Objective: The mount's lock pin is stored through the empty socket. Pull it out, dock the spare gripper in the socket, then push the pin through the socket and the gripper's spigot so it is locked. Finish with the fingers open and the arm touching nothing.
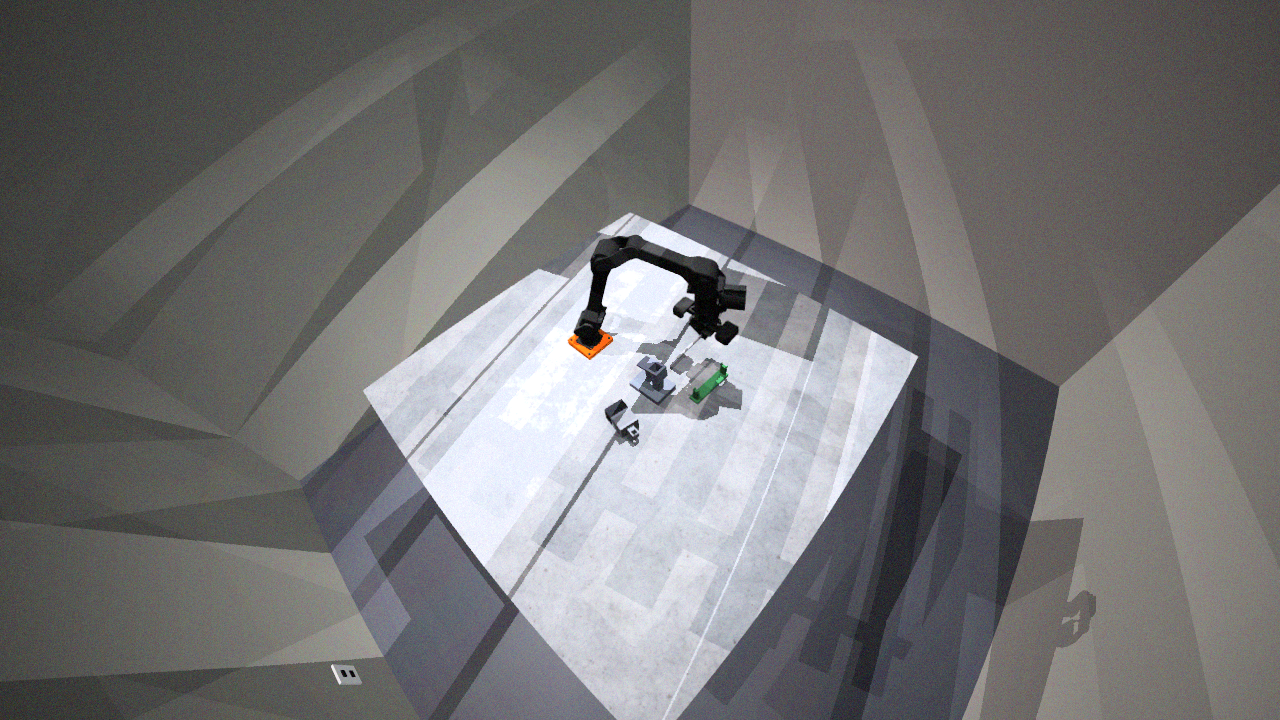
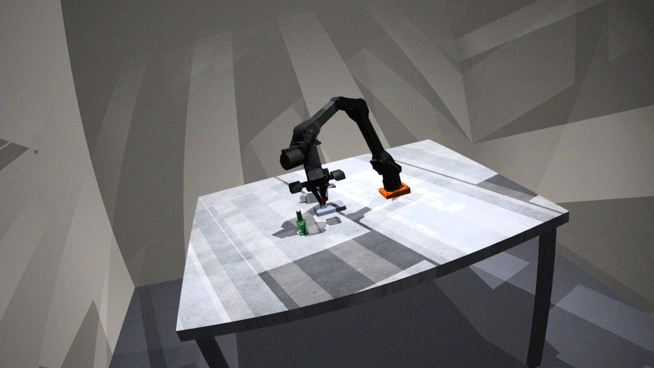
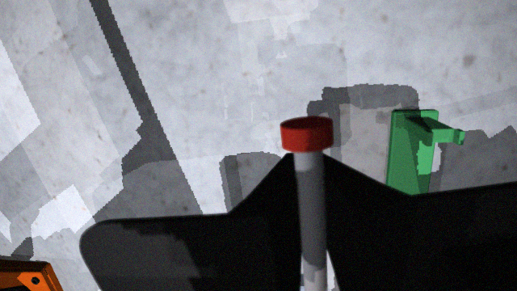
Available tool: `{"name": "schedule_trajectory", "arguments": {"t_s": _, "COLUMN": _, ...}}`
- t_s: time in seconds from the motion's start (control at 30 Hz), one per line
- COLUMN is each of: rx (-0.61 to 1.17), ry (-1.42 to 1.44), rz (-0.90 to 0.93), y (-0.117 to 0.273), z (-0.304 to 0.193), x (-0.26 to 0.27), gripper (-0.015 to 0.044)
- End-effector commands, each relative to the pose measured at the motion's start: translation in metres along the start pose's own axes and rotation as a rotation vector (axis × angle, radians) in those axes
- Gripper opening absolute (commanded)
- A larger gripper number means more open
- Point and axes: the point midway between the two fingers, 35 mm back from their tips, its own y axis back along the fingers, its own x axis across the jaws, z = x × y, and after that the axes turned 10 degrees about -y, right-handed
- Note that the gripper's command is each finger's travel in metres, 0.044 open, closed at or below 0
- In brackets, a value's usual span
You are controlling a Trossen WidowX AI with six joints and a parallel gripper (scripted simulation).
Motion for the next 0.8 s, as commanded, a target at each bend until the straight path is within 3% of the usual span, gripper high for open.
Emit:
{"name": "schedule_trajectory", "arguments": {"t_s": 0.0, "rx": -0.001, "ry": -0.010, "rz": -0.001, "y": 0.002, "z": 0.005, "x": -0.009, "gripper": 0.0000}}
{"name": "schedule_trajectory", "arguments": {"t_s": 0.77, "rx": -0.006, "ry": -0.052, "rz": -0.010, "y": 0.003, "z": 0.037, "x": -0.067, "gripper": 0.0000}}
